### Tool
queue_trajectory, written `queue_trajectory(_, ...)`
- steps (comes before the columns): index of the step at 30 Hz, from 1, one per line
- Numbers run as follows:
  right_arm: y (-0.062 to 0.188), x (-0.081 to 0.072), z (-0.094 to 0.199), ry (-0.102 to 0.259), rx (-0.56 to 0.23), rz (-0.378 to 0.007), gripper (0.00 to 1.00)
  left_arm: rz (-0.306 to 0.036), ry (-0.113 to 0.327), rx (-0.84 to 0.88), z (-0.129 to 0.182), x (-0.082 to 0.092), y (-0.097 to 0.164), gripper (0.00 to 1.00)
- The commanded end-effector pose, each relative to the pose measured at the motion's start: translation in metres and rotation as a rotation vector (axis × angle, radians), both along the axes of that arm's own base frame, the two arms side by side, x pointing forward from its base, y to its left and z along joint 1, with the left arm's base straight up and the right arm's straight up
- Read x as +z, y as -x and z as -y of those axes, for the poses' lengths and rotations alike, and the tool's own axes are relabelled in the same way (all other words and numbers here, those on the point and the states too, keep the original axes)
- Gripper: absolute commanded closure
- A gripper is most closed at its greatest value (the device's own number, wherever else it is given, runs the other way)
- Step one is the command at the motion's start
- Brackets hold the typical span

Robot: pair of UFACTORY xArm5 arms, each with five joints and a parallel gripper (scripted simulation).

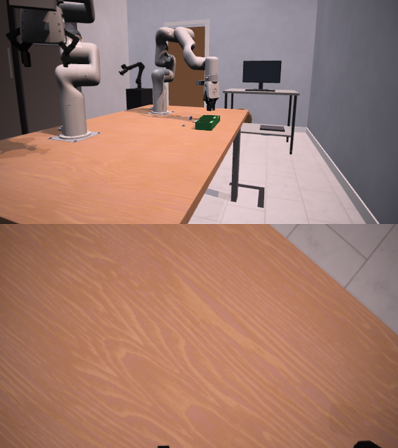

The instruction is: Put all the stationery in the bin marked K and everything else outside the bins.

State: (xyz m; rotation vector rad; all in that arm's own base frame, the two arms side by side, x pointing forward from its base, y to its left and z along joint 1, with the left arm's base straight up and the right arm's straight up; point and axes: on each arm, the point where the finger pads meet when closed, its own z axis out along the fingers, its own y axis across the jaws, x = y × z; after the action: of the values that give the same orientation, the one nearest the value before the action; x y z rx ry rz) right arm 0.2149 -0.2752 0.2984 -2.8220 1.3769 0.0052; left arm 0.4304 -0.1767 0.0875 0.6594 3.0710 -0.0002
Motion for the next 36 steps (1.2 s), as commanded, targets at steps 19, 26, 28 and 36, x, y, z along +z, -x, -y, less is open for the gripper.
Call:
queue_trajectory(19, 0.0, 0.001, 0.001, 0.003, 0.0, 0.002, 0.0, 0.003, 0.002, 0.476, 0.001, 0.001, -0.001, 0.79)
queue_trajectory(26, 0.0, 0.001, 0.001, 0.003, 0.0, 0.002, 0.0, 0.003, 0.002, 0.475, 0.001, 0.001, -0.001, 0.79)
queue_trajectory(28, 0.0, 0.001, 0.001, 0.003, 0.0, 0.002, 0.0, 0.003, 0.002, 0.475, 0.001, 0.001, -0.001, 0.79)
queue_trajectory(36, 0.0, 0.001, 0.001, 0.003, 0.0, 0.002, 0.0, 0.003, 0.002, 0.476, 0.001, -0.013, -0.001, 0.79)
